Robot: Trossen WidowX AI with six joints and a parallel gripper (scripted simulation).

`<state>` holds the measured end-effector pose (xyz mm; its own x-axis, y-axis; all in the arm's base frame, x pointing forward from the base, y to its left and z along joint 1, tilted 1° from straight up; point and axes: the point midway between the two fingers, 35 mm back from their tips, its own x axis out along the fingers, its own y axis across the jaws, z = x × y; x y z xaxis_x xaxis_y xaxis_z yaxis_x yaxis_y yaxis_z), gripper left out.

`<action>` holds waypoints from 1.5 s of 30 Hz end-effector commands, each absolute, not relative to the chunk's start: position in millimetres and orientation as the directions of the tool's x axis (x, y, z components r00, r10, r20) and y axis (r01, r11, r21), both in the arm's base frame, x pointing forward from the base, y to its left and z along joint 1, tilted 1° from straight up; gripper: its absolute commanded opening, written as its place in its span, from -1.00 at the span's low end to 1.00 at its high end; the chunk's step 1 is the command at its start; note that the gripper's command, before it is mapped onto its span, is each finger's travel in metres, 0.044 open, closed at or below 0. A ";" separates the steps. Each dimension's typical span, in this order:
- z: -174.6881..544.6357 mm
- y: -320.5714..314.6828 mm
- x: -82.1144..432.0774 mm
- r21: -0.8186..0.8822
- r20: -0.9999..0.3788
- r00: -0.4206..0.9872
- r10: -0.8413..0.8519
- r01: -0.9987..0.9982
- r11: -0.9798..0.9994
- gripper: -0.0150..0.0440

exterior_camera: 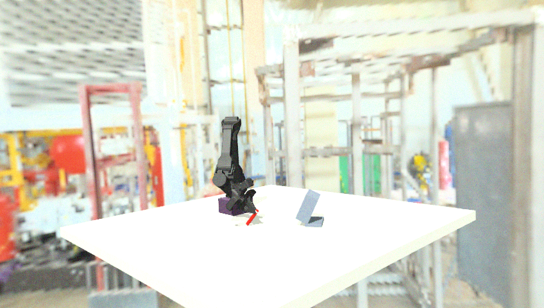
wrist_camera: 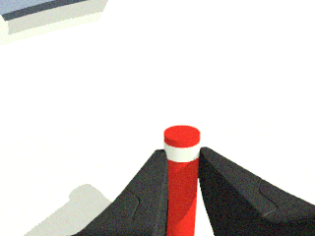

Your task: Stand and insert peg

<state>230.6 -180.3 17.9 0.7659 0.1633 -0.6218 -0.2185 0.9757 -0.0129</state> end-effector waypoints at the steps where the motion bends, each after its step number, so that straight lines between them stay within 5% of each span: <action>1: 18.4 -180.6 228.0 -0.015 -0.593 0.787 0.169 -0.220 0.975 -0.32; 45: 16.5 -186.5 198.7 -0.015 -0.253 0.944 0.210 -0.221 0.975 -0.32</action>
